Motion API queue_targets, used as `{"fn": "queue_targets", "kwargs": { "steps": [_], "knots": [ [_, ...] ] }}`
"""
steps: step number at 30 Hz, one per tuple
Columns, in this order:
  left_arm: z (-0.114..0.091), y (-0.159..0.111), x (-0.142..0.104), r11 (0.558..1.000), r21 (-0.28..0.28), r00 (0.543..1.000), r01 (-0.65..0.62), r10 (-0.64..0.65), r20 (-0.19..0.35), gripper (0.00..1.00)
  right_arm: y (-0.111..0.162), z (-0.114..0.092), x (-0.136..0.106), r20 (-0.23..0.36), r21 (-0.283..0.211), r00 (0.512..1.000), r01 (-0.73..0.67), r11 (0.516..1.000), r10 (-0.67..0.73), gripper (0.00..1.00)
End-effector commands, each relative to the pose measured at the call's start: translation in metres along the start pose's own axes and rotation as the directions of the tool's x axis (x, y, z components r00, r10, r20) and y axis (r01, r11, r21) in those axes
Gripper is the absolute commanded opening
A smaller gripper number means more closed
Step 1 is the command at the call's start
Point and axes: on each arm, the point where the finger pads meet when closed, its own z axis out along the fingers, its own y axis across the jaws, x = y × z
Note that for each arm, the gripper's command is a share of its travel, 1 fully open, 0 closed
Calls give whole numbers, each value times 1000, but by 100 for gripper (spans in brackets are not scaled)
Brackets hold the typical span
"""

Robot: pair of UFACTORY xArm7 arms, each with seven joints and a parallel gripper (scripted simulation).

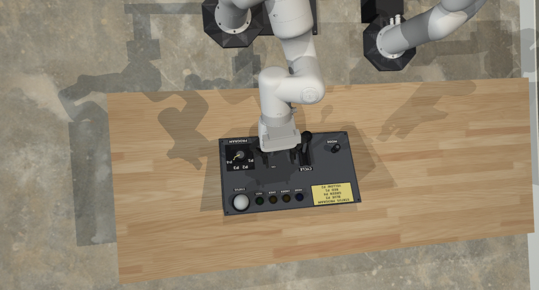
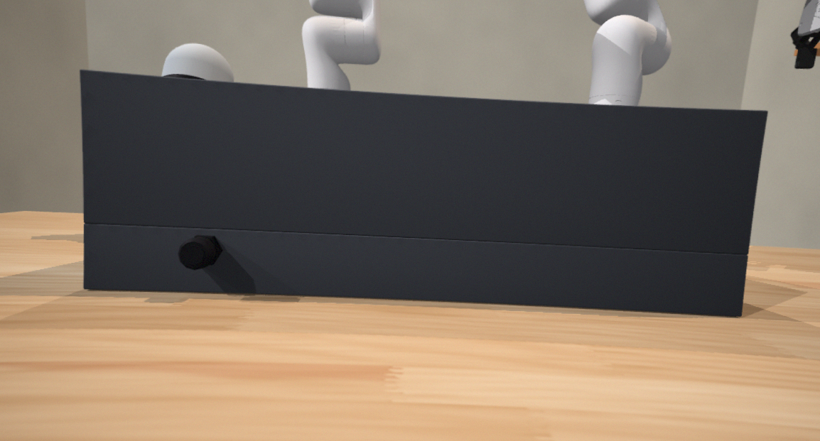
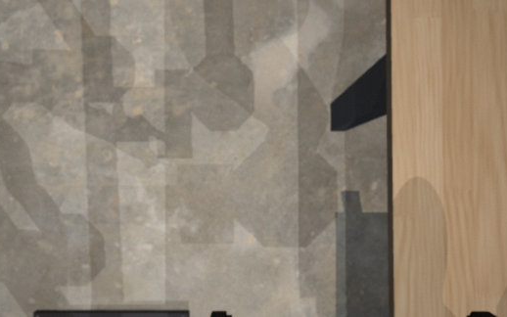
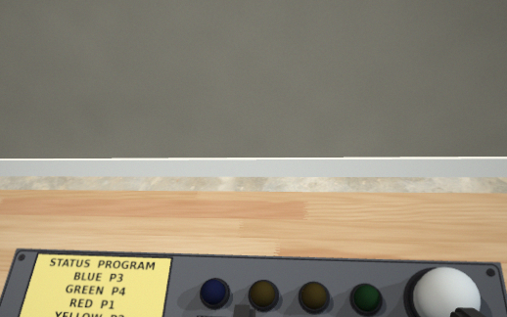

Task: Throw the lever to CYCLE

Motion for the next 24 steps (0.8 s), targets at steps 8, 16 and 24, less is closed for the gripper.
{"fn": "queue_targets", "kwargs": {
  "steps": [8, 16, 24],
  "knots": [
    [-1, 0, 1, 1000, -1, 1000, 0, 0, -3, 100, 36, 5, -80, 293, -220, 906, 376, 900, -307, 77],
    [-1, 0, 1, 1000, -1, 1000, 0, 0, -3, 100, -56, 29, -121, 341, -162, 706, 695, 701, -621, 77],
    [-1, 0, 1, 1000, -1, 1000, 0, 0, -3, 100, -109, 29, -163, 302, -62, 424, 903, 426, -854, 77]
  ]
}}
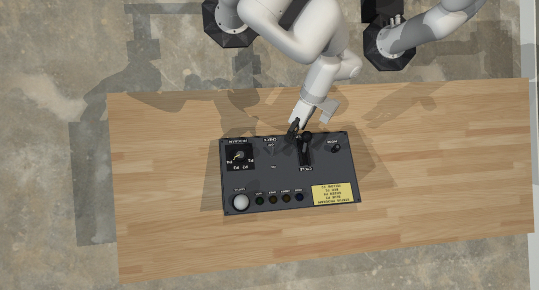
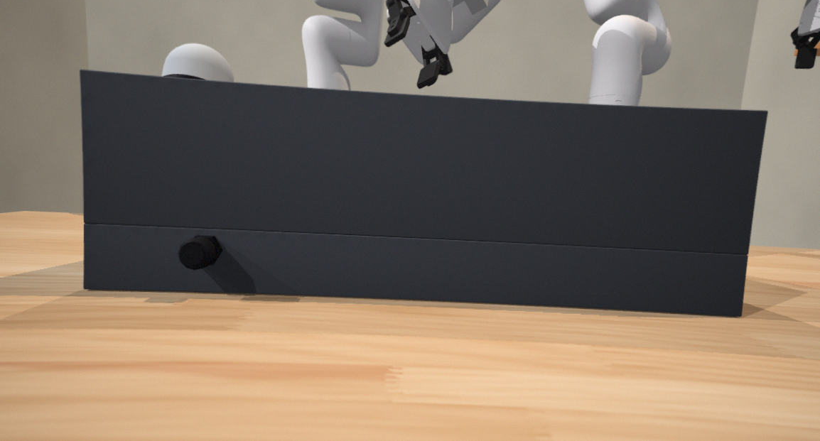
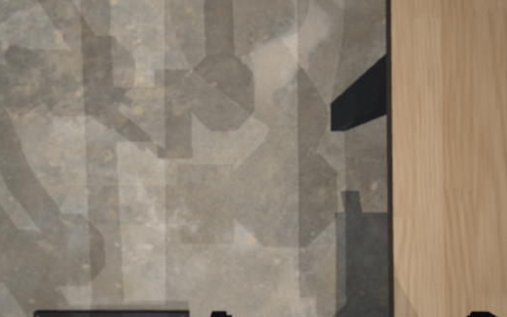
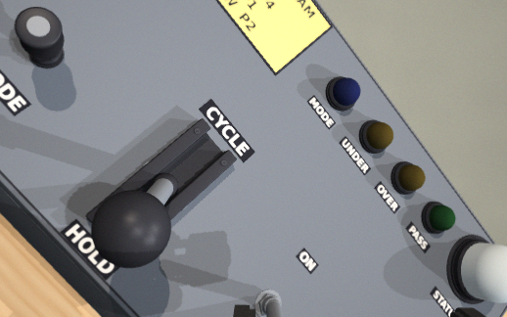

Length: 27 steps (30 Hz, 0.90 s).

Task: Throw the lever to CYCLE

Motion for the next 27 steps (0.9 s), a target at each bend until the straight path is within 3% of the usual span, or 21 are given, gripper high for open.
{"fn": "queue_targets", "kwargs": {
  "steps": [1, 10, 27],
  "knots": [
    [-1, 0, 1, 1000, -1, 1000, 0, 0, -3, 100, -47, -4, 8, -35, -67, 963, 263, 962, -266, 77],
    [-1, 0, 1, 1000, -1, 1000, 0, 0, -3, 100, -91, -16, 7, -152, -134, 766, 611, 780, -625, 77],
    [-1, 0, 1, 1000, -1, 1000, 0, 0, -3, 100, -96, -17, 6, -164, -133, 755, 620, 773, -635, 77]
  ]
}}
